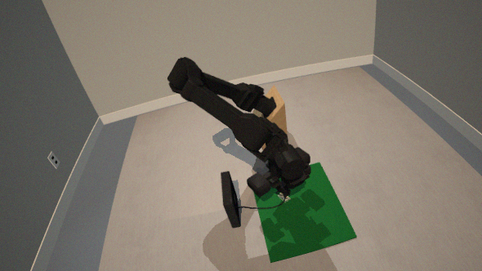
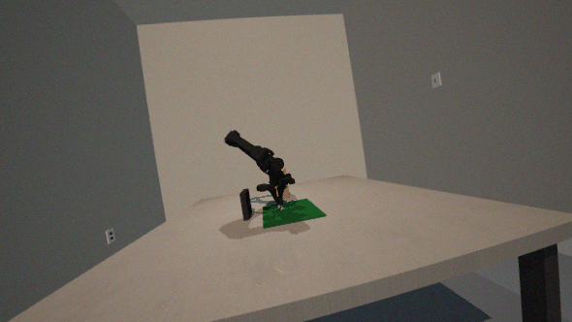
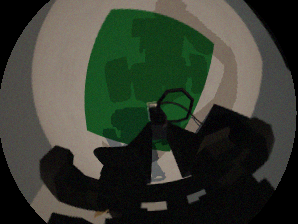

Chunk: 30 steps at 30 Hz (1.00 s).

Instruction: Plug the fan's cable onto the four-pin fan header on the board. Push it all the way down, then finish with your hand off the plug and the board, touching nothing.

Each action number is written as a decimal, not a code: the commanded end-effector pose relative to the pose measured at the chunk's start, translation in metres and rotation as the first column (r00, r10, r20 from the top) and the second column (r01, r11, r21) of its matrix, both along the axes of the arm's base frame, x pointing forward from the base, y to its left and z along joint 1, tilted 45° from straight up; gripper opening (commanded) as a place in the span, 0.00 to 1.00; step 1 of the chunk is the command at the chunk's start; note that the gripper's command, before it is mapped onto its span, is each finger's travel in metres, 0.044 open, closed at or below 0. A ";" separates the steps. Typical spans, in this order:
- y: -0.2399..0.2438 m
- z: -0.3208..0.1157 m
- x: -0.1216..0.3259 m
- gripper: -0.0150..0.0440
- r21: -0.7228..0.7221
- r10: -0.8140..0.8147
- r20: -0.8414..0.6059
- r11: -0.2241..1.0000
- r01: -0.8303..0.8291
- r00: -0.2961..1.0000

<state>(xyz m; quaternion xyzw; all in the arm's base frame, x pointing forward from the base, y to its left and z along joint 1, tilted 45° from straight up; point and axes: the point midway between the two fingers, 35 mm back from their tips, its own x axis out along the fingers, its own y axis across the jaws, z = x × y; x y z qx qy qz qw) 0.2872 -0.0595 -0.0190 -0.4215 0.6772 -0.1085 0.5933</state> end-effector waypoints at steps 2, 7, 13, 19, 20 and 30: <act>-0.002 -0.001 0.000 0.25 -0.006 0.005 -0.003 1.000 -0.005 1.000; -0.004 -0.003 0.000 0.25 -0.006 0.005 -0.003 1.000 -0.005 1.000; -0.007 -0.006 0.001 0.25 -0.006 0.005 -0.003 1.000 -0.005 1.000; -0.010 -0.009 0.001 0.25 -0.007 0.005 -0.003 1.000 -0.005 1.000; -0.010 -0.009 0.001 0.25 -0.007 0.005 -0.003 1.000 -0.005 1.000; -0.010 -0.011 0.001 0.43 -0.001 0.004 0.001 1.000 -0.004 1.000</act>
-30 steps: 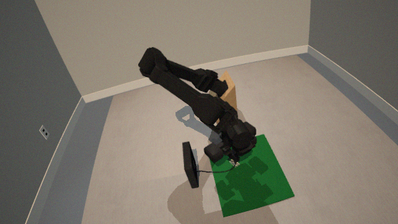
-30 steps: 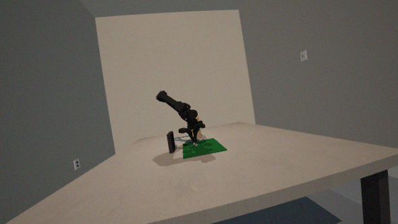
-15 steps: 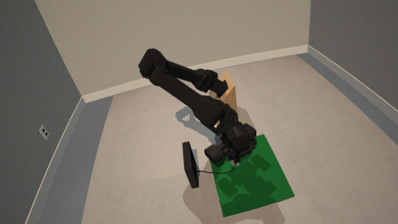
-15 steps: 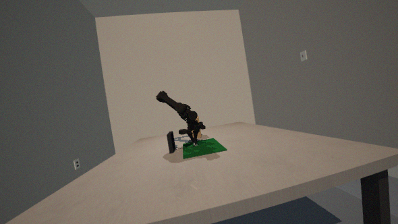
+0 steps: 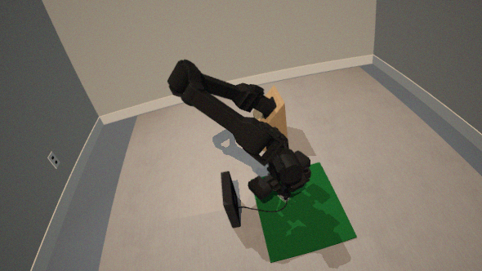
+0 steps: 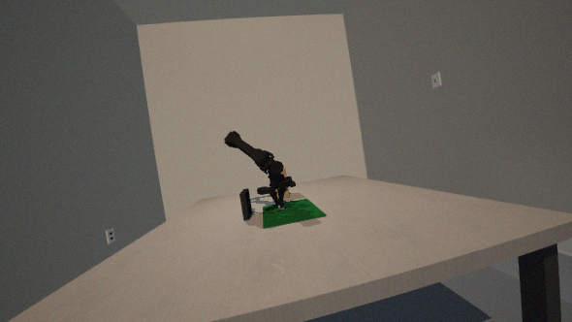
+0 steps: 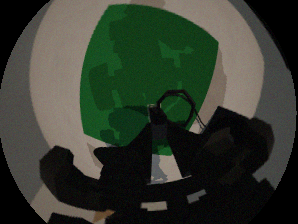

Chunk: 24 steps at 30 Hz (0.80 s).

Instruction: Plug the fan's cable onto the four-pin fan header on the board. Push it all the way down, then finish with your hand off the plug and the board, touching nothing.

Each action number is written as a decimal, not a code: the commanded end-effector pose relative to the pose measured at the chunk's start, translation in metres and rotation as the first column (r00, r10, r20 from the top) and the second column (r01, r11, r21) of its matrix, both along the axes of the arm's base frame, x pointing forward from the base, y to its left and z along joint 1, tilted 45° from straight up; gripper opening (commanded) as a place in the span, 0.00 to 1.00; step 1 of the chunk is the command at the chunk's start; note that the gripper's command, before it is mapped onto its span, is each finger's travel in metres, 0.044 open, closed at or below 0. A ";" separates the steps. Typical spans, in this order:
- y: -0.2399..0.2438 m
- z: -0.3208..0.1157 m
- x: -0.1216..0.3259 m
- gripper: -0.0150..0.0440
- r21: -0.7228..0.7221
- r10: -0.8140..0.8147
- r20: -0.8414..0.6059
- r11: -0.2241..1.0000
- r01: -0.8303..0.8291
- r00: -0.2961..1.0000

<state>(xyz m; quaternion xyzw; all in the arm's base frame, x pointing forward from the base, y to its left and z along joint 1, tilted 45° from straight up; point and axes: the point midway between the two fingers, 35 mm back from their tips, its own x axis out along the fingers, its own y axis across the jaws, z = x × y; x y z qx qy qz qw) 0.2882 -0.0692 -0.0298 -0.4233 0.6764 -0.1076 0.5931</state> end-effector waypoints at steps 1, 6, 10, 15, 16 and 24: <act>0.000 0.000 0.000 0.48 0.000 -0.001 0.001 1.000 0.001 1.000; 0.000 0.000 0.000 0.69 0.000 -0.001 0.001 1.000 0.001 1.000; 0.007 0.006 0.000 0.69 0.001 0.000 0.000 1.000 0.000 1.000; 0.039 0.039 -0.003 0.69 -0.002 0.000 -0.002 1.000 0.000 1.000; 0.039 0.039 -0.003 0.69 -0.002 0.000 -0.002 1.000 0.000 1.000; 0.040 0.040 -0.063 0.69 0.000 0.001 -0.006 1.000 -0.001 1.000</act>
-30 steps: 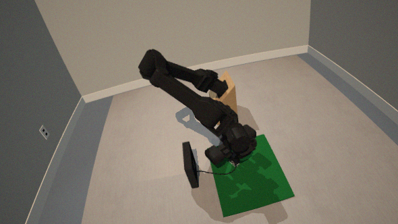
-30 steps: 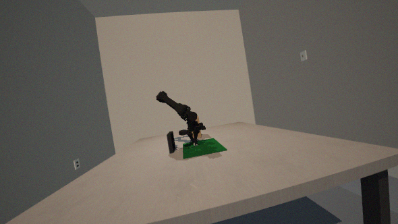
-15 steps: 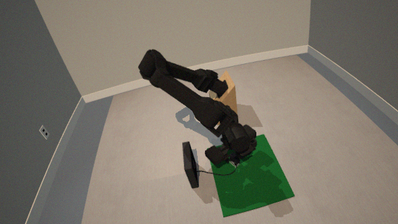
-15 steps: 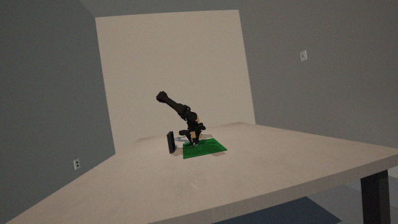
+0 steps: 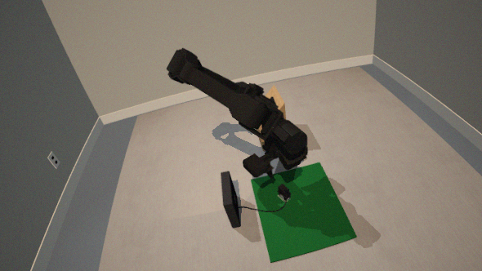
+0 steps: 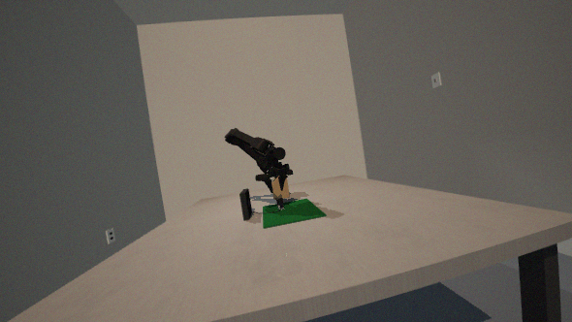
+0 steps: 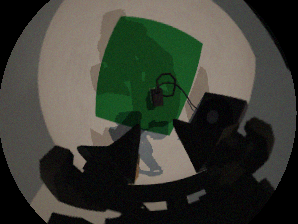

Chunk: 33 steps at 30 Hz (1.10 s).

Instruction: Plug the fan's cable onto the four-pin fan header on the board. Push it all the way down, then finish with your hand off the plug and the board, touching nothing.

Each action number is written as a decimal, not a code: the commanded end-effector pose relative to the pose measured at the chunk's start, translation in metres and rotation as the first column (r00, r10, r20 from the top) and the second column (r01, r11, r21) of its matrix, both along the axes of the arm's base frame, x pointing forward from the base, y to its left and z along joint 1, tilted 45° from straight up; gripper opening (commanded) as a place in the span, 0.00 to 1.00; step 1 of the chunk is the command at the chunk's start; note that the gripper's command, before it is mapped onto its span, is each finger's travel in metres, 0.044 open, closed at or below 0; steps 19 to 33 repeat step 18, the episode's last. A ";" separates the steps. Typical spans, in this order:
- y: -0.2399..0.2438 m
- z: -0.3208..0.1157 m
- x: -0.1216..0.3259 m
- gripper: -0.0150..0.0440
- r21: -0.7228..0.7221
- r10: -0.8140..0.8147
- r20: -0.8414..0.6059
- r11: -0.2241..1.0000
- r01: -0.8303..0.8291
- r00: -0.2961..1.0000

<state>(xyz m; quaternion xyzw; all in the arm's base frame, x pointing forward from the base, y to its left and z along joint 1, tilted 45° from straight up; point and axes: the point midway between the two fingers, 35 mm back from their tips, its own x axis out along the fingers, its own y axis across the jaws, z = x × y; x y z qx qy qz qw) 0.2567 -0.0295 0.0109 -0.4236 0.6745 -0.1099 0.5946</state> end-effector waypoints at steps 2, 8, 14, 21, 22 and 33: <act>-0.002 -0.002 -0.059 0.69 0.002 0.001 -0.014 1.000 -0.001 1.000; -0.008 -0.005 -0.092 0.69 0.000 0.001 -0.016 1.000 -0.001 1.000; -0.008 -0.005 -0.092 0.69 0.000 0.001 -0.016 1.000 -0.001 1.000; -0.008 -0.005 -0.092 0.69 0.000 0.001 -0.016 1.000 -0.001 1.000; -0.008 -0.005 -0.092 0.69 0.000 0.001 -0.016 1.000 -0.001 1.000; -0.008 -0.005 -0.092 0.69 0.000 0.001 -0.016 1.000 -0.001 1.000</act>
